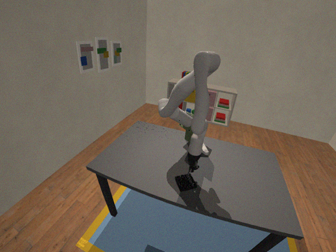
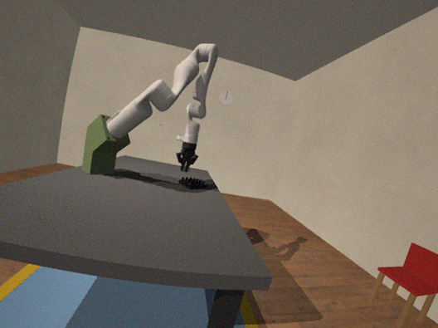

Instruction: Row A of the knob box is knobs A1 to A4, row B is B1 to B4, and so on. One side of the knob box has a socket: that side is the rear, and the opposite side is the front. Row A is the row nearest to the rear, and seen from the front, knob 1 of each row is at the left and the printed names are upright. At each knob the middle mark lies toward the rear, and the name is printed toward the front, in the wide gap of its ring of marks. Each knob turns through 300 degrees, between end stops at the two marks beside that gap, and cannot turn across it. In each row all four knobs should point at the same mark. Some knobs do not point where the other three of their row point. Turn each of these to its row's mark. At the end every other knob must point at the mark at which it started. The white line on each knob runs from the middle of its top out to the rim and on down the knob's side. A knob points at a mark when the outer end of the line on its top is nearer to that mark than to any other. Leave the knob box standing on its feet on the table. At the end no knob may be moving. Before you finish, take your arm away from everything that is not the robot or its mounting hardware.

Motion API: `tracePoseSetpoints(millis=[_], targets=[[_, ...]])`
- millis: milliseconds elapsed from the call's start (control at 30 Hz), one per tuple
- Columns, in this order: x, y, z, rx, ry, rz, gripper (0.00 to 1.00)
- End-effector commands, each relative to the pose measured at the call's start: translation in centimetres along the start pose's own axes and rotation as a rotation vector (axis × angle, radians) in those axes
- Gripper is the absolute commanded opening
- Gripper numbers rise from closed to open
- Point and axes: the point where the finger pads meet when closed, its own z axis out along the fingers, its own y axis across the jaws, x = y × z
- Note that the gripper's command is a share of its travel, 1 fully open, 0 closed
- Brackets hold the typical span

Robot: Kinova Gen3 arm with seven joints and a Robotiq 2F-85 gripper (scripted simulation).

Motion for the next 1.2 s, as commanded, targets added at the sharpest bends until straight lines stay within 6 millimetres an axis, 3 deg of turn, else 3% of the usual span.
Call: tracePoseSetpoints(millis=[0, 633, 1167], targets=[[-0.3, -0.2, 0.6, 0.007, -0.008, 0.001, 0.19], [-0.3, -0.3, 2.3, 0.007, -0.008, 0.001, 0.19], [-0.3, -0.3, 2.5, 0.007, -0.008, 0.001, 0.19]])
